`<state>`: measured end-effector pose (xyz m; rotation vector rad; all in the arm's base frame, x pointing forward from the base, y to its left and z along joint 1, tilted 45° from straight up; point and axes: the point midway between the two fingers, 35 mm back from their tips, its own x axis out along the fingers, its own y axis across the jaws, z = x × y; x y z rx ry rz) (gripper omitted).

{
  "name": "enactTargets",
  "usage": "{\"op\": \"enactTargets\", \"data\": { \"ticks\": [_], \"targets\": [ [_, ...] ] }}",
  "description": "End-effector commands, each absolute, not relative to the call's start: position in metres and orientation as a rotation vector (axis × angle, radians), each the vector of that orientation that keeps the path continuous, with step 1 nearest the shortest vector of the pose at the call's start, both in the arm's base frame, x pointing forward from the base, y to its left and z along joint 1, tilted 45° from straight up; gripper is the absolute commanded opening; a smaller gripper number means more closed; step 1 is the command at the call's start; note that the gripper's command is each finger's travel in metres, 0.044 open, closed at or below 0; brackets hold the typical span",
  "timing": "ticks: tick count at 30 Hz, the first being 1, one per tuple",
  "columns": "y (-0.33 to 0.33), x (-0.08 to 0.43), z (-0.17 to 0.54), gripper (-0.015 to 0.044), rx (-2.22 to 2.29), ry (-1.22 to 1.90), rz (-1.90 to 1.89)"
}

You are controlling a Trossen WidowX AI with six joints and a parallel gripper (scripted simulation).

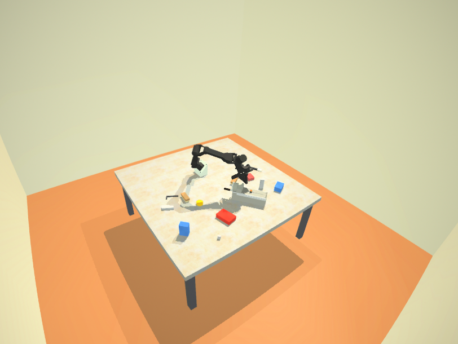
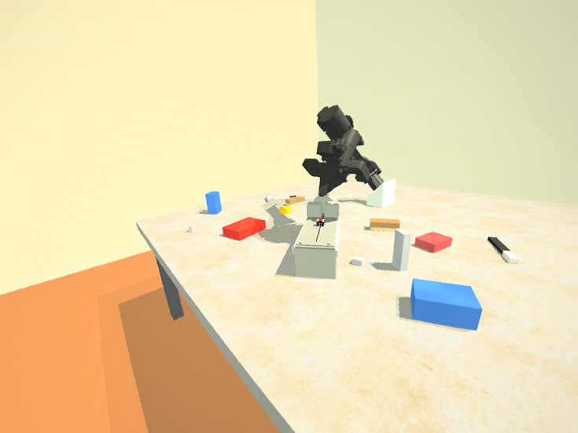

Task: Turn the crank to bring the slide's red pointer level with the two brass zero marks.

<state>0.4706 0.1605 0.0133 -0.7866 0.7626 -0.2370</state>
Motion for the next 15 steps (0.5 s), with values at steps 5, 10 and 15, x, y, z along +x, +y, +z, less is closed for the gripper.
{"op": "enactTargets", "data": {
  "ticks": [5, 10, 15],
  "targets": [
    [0.1604, 0.4706, 0.0133, 0.0184, -0.787, 0.763, -0.237],
    [0.1604, 0.4706, 0.0133, 0.0315, -0.787, 0.763, -0.237],
    [0.1604, 0.4706, 0.0133, 0.0440, -0.787, 0.763, -0.237]
  ]
}}
